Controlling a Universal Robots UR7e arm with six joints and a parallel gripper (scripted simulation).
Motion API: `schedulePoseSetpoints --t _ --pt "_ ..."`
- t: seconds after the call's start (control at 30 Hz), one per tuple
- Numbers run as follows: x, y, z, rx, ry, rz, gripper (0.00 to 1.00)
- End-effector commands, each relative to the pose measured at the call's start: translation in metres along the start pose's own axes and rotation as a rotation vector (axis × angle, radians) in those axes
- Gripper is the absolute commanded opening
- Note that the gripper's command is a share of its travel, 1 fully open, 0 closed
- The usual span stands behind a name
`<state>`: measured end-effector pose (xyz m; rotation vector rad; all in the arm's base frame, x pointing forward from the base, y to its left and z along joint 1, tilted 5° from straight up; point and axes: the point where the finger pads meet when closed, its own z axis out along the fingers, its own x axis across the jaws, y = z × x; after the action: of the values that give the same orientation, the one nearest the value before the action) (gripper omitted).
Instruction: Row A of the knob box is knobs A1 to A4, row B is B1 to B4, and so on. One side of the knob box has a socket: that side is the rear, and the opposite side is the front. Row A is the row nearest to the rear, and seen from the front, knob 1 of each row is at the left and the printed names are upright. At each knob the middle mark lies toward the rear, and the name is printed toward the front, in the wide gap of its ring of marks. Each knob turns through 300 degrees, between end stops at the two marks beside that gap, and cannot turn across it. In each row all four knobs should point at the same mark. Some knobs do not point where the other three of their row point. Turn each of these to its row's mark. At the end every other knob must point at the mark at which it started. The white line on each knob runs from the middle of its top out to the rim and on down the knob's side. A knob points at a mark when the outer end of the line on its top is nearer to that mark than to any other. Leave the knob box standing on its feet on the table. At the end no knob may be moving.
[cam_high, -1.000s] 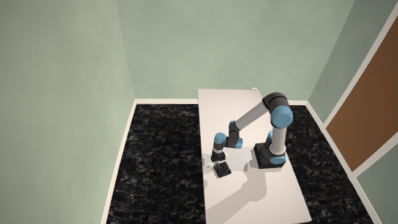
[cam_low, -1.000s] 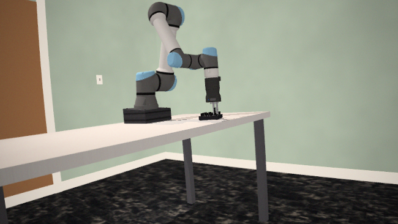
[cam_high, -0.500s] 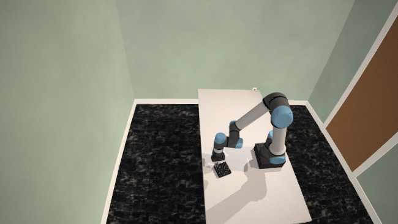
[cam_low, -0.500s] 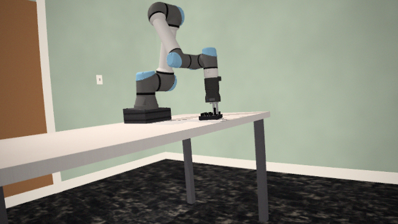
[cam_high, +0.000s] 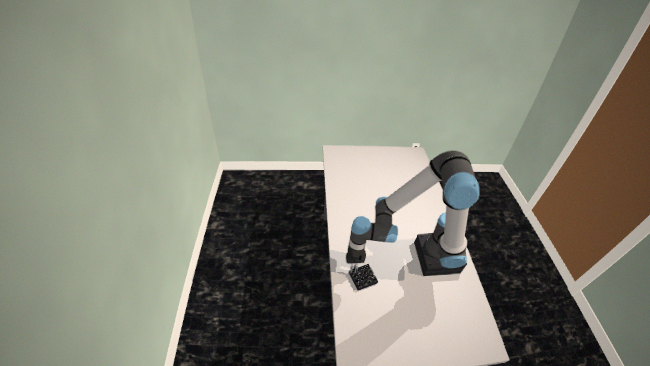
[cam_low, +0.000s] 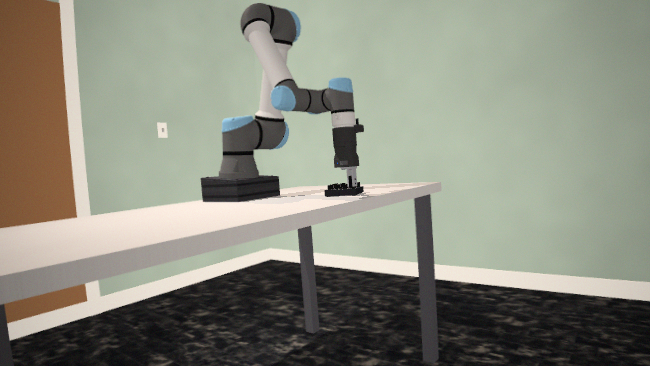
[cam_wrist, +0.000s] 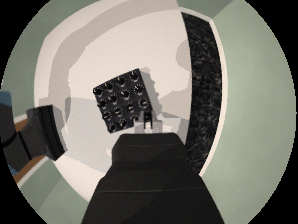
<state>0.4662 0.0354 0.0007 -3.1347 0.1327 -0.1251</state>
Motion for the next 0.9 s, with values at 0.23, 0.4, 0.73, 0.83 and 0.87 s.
schedulePoseSetpoints --t 0.23,0.4,0.73,0.83,0.87 --pt "0.0004 0.0000 -0.0004 -0.002 0.002 0.196 0.30" --pt "0.0004 0.0000 -0.0004 -0.002 0.002 0.301 0.30" --pt "0.0004 0.0000 -0.0004 -0.001 0.002 0.475 0.30" --pt "0.0004 0.0000 -0.0004 -0.001 0.002 0.541 0.30" --pt "0.0004 0.0000 -0.0004 -0.001 0.002 0.563 0.30"
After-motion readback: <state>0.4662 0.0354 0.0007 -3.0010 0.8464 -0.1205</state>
